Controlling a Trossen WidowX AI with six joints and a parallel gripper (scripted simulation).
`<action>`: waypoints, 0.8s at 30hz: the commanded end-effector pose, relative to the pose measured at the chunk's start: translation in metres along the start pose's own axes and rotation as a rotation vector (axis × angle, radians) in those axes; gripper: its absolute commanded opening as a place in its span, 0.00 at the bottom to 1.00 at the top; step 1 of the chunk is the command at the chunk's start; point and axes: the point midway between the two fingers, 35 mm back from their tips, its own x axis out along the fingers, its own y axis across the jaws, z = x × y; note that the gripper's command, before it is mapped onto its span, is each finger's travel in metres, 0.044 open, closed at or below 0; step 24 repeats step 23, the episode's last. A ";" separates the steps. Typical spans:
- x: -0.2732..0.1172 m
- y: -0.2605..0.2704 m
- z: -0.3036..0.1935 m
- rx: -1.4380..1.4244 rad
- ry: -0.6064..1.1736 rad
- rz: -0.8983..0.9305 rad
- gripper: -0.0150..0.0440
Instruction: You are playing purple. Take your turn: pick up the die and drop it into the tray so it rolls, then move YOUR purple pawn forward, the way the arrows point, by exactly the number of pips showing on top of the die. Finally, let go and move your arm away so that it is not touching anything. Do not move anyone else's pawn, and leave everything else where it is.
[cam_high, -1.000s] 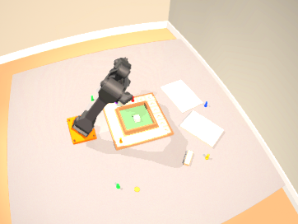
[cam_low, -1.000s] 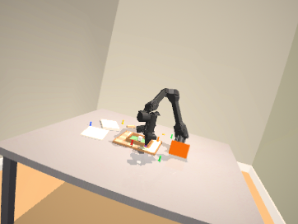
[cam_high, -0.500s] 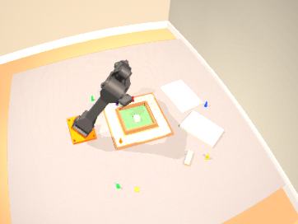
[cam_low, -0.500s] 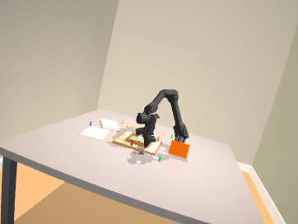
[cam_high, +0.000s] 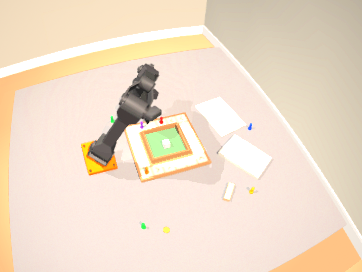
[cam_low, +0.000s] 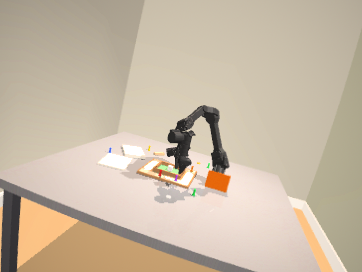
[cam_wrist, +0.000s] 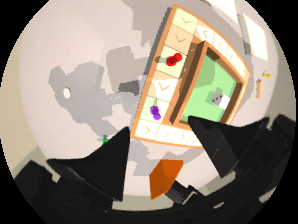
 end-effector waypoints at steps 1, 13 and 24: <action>-0.010 -0.002 -0.001 0.010 0.002 0.004 1.00; -0.090 -0.085 -0.083 0.448 0.009 -0.001 1.00; -0.083 -0.075 -0.068 0.383 0.000 0.001 1.00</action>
